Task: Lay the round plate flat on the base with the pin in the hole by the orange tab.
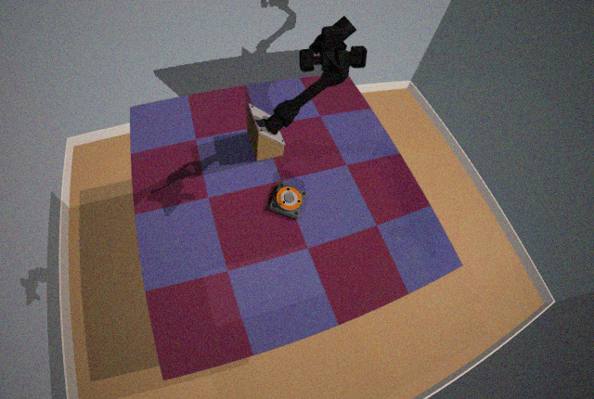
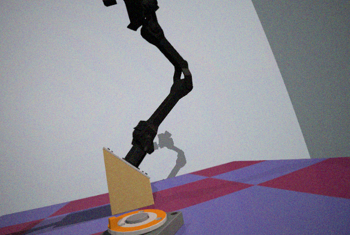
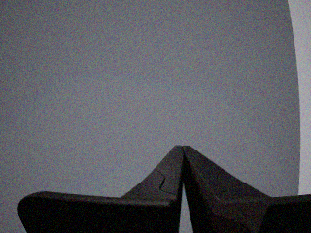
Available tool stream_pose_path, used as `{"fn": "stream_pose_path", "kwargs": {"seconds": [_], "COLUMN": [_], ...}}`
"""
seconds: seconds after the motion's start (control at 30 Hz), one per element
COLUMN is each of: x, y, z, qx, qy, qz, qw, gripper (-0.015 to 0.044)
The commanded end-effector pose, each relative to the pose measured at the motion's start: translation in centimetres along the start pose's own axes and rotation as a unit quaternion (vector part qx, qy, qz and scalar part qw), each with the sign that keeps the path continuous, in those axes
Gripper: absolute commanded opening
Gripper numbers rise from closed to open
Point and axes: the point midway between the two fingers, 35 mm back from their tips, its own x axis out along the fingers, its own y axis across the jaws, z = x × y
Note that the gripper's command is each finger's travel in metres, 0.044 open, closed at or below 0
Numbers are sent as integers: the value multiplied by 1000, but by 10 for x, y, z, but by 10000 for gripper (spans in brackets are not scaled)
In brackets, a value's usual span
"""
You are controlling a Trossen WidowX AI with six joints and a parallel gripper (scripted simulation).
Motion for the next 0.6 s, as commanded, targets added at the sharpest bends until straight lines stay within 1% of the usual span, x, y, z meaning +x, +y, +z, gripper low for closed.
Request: {"fn": "stream_pose_path", "kwargs": {"seconds": [0.0, 0.07, 0.1, 0.27, 0.3, 0.33, 0.4, 0.53, 0.57], "x": [40, 51, 64, 93, 94, 97, 102, 98, 97], "y": [-35, -46, -58, -92, -94, -100, -115, -134, -135], "z": [-52, -70, -93, -176, -181, -196, -246, -318, -323], "qx": [4, 2, -3, -23, -24, -29, -44, -69, -71], "qy": [80, 108, 142, 262, 269, 290, 359, 460, 467], "qz": [-25, -33, -41, -59, -60, -62, -65, -60, -59], "qw": [996, 994, 989, 963, 961, 955, 930, 883, 880], "gripper": [0, 0, 0, 0, 0, 0, 0, 0, 0]}}
